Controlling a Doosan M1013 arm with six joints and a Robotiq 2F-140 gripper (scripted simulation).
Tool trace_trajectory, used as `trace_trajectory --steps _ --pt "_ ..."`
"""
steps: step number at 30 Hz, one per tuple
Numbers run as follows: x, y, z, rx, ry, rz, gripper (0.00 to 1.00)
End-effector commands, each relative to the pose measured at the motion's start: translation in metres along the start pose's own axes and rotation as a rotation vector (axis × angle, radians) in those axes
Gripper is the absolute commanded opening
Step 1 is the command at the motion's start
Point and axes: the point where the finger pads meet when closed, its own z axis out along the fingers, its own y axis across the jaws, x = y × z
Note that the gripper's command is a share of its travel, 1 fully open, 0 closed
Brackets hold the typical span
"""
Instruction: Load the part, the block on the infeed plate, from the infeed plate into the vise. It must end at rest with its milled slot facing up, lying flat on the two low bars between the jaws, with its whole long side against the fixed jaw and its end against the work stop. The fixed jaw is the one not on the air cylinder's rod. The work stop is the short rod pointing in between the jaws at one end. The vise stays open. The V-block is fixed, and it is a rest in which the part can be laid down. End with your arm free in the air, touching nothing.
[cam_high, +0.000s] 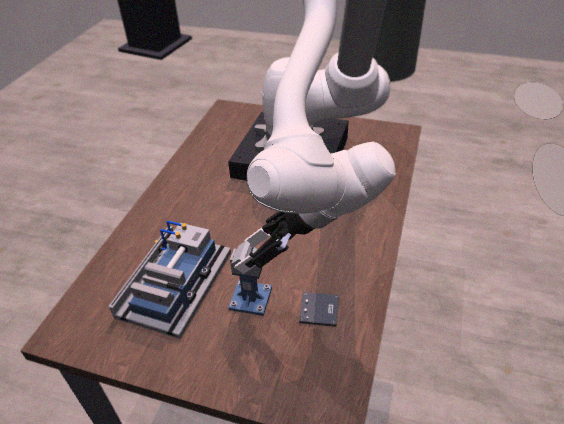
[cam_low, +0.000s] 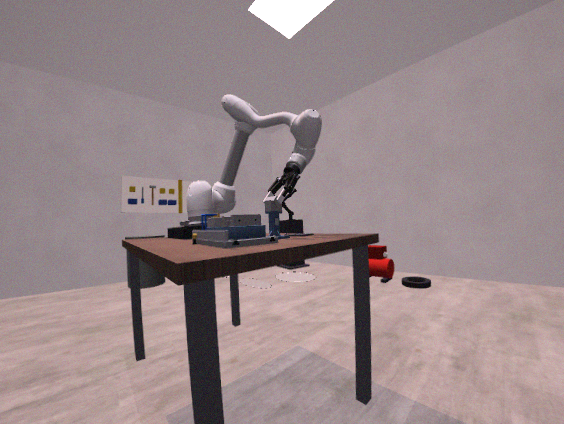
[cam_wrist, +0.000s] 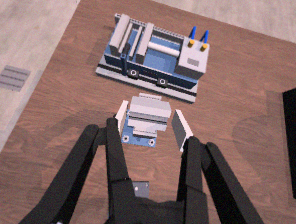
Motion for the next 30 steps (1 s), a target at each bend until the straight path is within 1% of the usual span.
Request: trace_trajectory --steps 1,15,30 --pt "-0.0006 -0.0031 -0.0016 0.005 0.022 0.002 0.51" --pt "-0.0012 -0.0032 -0.0016 0.005 0.044 0.002 0.51" --pt "-0.0013 -0.0032 -0.0017 0.005 0.049 0.002 0.51"
